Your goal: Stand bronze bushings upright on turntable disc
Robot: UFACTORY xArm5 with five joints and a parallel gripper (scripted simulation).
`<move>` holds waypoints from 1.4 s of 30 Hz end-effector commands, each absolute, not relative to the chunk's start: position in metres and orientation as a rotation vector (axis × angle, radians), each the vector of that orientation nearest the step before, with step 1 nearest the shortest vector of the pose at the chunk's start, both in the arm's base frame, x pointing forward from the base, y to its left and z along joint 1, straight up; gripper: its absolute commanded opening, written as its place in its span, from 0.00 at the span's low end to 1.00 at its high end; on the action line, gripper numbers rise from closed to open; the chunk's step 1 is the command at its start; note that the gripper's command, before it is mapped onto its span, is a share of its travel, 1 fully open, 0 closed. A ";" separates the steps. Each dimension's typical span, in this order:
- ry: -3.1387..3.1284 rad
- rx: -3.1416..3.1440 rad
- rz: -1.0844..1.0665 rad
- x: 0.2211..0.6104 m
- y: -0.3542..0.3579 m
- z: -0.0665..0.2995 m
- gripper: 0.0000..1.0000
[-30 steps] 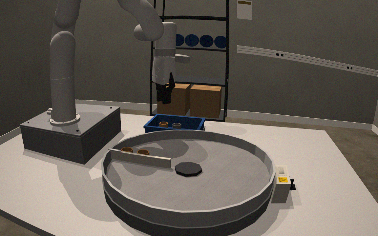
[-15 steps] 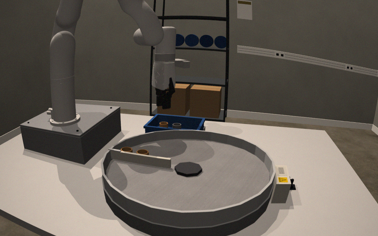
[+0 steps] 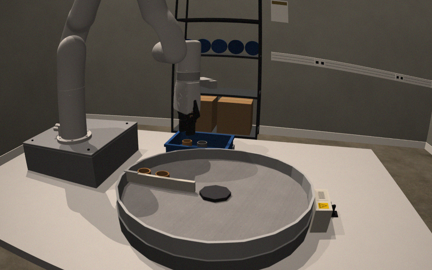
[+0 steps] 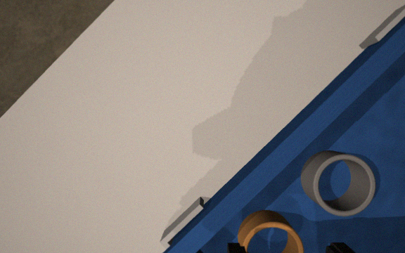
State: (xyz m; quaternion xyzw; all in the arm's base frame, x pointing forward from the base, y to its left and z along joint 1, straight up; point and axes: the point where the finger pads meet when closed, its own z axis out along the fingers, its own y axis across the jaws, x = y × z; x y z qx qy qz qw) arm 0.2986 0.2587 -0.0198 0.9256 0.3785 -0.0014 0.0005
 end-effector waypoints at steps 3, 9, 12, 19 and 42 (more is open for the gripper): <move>1.189 2.908 0.001 0.300 0.260 -0.020 0.41; 1.189 2.908 0.001 0.300 0.260 -0.021 0.41; 1.189 2.908 0.001 0.300 0.260 -0.023 0.41; 1.189 2.908 0.001 0.300 0.260 -0.035 0.41; 1.189 2.908 0.001 0.300 0.260 -0.040 0.41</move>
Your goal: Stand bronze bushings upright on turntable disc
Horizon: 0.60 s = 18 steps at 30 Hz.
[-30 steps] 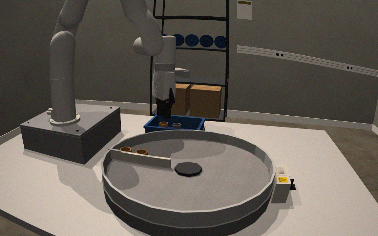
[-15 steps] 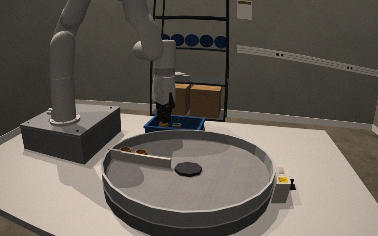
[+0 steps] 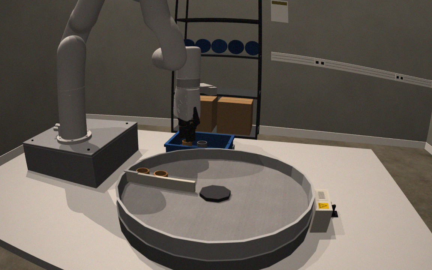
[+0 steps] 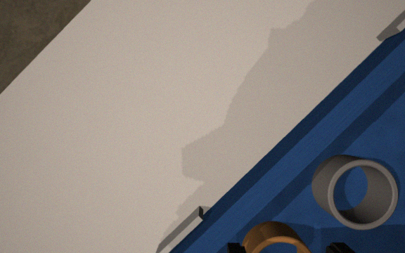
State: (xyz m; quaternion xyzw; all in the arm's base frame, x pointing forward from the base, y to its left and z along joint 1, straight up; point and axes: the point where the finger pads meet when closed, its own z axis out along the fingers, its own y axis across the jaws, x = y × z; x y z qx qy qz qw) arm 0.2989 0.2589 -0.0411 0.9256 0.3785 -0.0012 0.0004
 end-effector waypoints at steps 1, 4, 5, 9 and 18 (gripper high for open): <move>1.189 2.908 0.001 0.300 0.260 -0.041 0.41; 1.189 2.908 0.001 0.300 0.260 -0.043 0.41; 1.189 2.908 0.001 0.300 0.260 -0.044 0.41; 1.189 2.908 0.001 0.300 0.260 -0.051 0.41; 1.189 2.908 0.001 0.300 0.260 -0.060 0.41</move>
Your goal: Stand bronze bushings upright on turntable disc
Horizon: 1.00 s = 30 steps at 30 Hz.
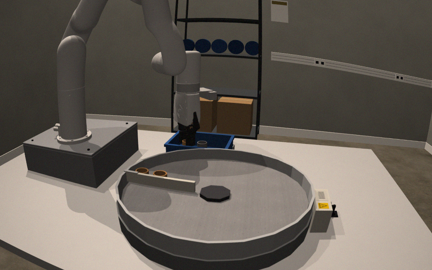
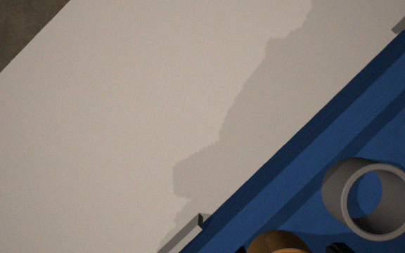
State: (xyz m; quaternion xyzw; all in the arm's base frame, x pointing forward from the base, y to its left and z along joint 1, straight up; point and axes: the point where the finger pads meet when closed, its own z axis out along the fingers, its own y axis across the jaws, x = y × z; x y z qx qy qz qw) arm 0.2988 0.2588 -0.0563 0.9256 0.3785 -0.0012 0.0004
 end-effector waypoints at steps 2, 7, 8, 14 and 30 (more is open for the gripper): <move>1.189 2.908 0.001 0.300 0.260 -0.060 0.41; 1.189 2.908 0.001 0.300 0.260 -0.060 0.41; 1.189 2.908 0.001 0.300 0.260 -0.060 0.41; 1.189 2.908 0.001 0.300 0.260 -0.060 0.41; 1.189 2.908 0.001 0.300 0.260 -0.060 0.00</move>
